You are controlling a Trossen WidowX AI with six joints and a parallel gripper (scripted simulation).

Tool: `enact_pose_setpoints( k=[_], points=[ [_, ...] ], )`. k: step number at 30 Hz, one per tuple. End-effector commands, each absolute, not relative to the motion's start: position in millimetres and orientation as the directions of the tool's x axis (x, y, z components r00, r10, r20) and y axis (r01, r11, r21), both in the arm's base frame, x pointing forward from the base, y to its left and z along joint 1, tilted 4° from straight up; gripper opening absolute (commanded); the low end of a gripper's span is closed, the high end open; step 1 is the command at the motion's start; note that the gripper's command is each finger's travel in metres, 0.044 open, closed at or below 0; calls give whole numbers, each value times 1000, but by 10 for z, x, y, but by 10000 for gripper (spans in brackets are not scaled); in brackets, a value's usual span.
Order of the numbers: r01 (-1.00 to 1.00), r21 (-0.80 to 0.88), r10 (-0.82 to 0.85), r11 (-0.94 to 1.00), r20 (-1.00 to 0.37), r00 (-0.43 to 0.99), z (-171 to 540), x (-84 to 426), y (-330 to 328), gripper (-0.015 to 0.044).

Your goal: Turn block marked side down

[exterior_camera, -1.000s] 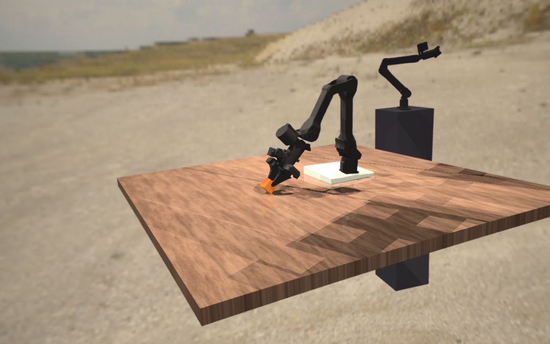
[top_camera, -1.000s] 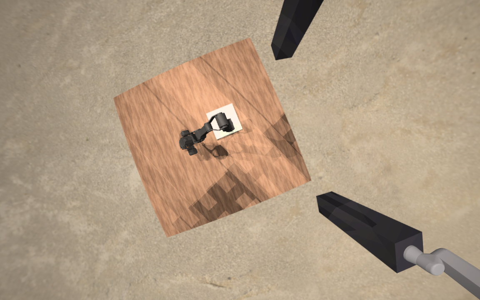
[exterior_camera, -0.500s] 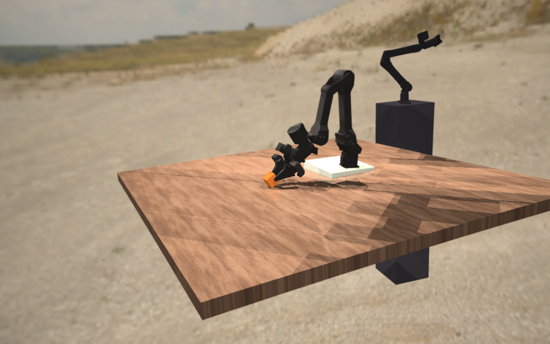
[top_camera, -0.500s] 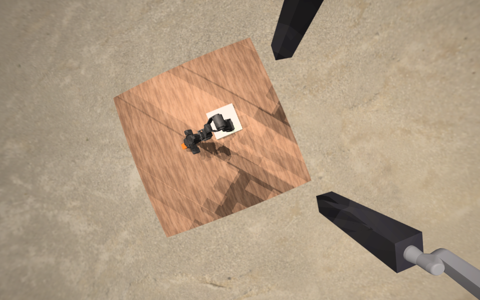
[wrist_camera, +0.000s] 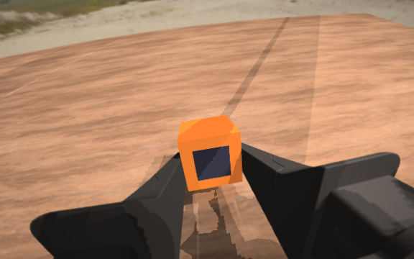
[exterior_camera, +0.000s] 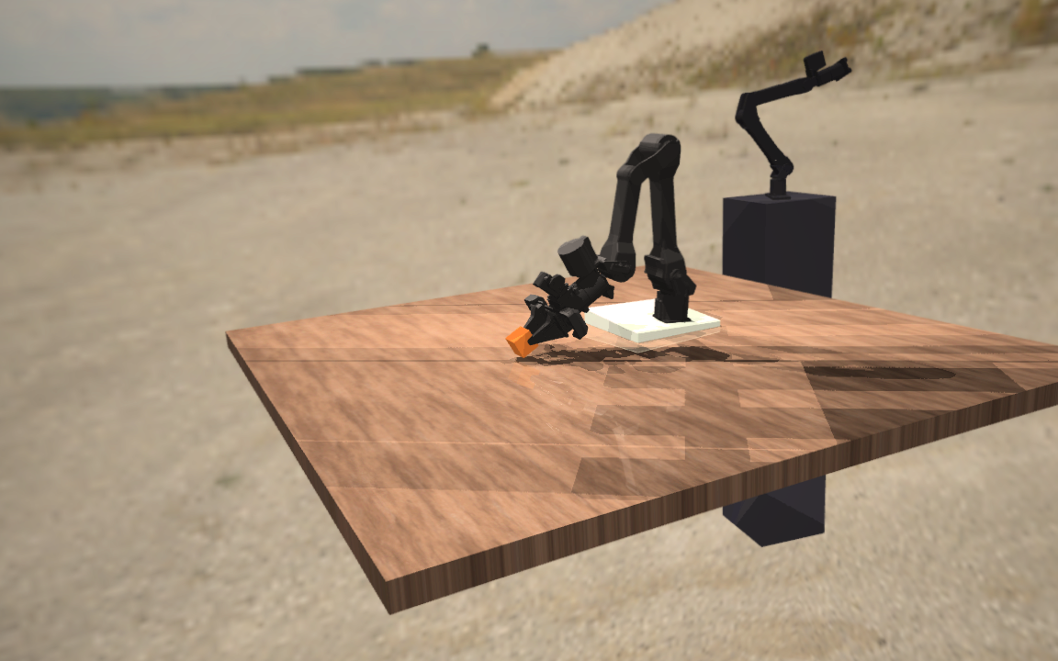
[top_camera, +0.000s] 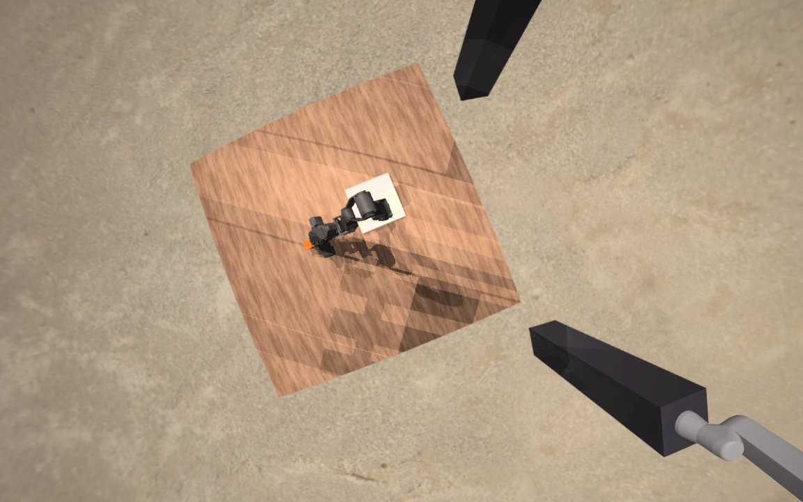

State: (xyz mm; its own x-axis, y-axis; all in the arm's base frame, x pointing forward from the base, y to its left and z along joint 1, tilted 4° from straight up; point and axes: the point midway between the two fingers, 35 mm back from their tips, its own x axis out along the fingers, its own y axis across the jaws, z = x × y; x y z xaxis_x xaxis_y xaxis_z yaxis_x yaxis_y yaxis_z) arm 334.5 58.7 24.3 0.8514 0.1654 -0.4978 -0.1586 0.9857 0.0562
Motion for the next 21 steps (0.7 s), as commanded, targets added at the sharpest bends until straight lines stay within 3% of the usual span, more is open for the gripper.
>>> enact_pose_setpoints(
  k=[1,3,19,21],
  points=[
    [-154,59,162,986,-495,854,248,3348,583,0],
    [-154,59,162,986,-495,854,248,3348,583,0],
    [-154,59,162,986,-495,854,248,3348,583,420],
    [-154,59,162,986,-495,854,248,3348,583,440]
  ],
)
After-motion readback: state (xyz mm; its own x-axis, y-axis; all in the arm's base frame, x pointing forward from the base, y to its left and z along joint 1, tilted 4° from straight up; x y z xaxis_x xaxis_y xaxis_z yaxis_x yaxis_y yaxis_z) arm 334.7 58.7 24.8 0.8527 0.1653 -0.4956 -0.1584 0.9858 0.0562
